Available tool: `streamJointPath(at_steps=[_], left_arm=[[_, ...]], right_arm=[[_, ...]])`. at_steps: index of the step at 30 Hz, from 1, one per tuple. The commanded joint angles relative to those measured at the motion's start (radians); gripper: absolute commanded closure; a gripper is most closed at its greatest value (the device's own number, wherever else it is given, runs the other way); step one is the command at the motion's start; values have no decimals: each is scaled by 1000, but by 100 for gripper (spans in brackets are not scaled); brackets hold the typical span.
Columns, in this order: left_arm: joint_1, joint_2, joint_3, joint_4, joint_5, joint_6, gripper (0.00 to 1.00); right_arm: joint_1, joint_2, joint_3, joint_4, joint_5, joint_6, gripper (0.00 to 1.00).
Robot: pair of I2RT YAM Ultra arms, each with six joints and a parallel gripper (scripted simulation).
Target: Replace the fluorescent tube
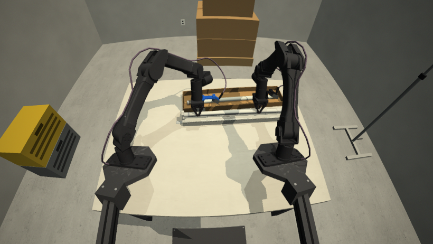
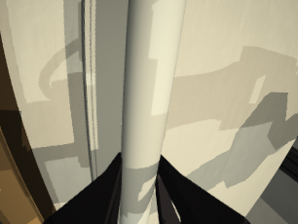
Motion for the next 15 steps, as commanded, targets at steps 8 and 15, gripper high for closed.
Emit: streamJointPath(at_steps=[8, 15], left_arm=[[-31, -63, -82, 94, -52, -19, 89], [-41, -90, -136, 125, -71, -22, 89]], right_arm=[[0, -67, -76, 100, 18, -10, 89], [4, -98, -126, 128, 18, 2, 89]])
